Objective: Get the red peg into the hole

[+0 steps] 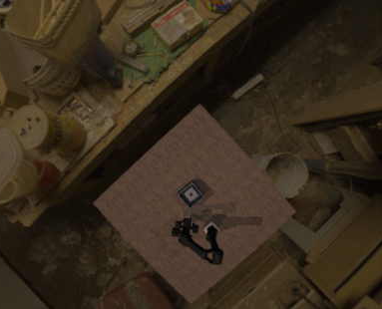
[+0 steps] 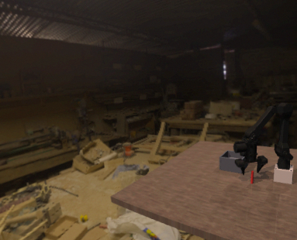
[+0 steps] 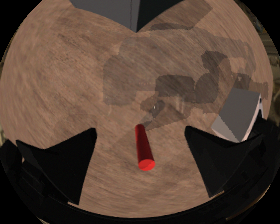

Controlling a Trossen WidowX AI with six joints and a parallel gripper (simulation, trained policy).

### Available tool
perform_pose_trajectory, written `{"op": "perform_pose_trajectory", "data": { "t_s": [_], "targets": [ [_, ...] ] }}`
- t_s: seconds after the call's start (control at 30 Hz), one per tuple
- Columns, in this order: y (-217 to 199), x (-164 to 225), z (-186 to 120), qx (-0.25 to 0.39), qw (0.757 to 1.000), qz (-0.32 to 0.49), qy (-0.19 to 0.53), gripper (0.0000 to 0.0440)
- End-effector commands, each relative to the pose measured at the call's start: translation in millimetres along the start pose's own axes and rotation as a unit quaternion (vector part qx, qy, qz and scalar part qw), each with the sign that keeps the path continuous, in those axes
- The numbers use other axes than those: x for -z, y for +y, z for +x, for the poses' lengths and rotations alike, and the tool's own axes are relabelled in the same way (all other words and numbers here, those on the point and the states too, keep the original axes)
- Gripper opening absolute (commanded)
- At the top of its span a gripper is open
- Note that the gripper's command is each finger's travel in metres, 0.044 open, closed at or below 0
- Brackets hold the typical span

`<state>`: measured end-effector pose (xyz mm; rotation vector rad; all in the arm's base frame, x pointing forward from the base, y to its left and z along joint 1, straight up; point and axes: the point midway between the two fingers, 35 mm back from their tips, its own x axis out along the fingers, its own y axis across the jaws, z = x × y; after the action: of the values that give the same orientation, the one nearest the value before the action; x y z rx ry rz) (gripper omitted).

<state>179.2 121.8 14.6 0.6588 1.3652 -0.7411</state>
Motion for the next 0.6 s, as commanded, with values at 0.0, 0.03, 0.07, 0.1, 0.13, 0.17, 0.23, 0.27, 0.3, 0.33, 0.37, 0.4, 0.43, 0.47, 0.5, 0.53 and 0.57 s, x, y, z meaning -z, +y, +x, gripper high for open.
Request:
{"op": "perform_pose_trajectory", "data": {
  "t_s": [0.0, 0.03, 0.07, 0.1, 0.13, 0.17, 0.23, 0.27, 0.3, 0.33, 0.37, 0.4, 0.43, 0.47, 0.5, 0.53, 0.57],
  "targets": [
    [0, 3, 15, -0.008, 1.0, 0.012, -0.003, 0.0438],
    [0, 4, 18, -0.009, 1.0, 0.014, -0.002, 0.0436],
    [0, 5, 21, -0.011, 1.0, 0.016, -0.002, 0.0429],
    [-1, 6, 24, -0.011, 1.0, 0.018, -0.001, 0.0417],
    [-2, 7, 26, -0.01, 1.0, 0.021, 0.001, 0.04],
    [-3, 9, 28, -0.009, 1.0, 0.024, 0.002, 0.038],
    [-6, 11, 32, -0.005, 0.999, 0.031, 0.007, 0.0337],
    [-7, 12, 34, -0.002, 0.999, 0.034, 0.01, 0.0312],
    [-9, 12, 35, 0.0, 0.999, 0.036, 0.013, 0.0286],
    [-9, 13, 36, 0.002, 0.999, 0.038, 0.017, 0.026],
    [-10, 14, 37, 0.004, 0.999, 0.04, 0.02, 0.0234],
    [-10, 14, 37, 0.005, 0.999, 0.04, 0.024, 0.0208],
    [-9, 14, 37, 0.006, 0.999, 0.04, 0.027, 0.0182],
    [-9, 15, 36, 0.007, 0.999, 0.04, 0.031, 0.0155],
    [-8, 15, 36, 0.007, 0.999, 0.04, 0.035, 0.0129],
    [-7, 15, 35, 0.008, 0.998, 0.039, 0.039, 0.0103],
    [-7, 15, 35, 0.008, 0.998, 0.038, 0.043, 0.0077]
  ]
}}
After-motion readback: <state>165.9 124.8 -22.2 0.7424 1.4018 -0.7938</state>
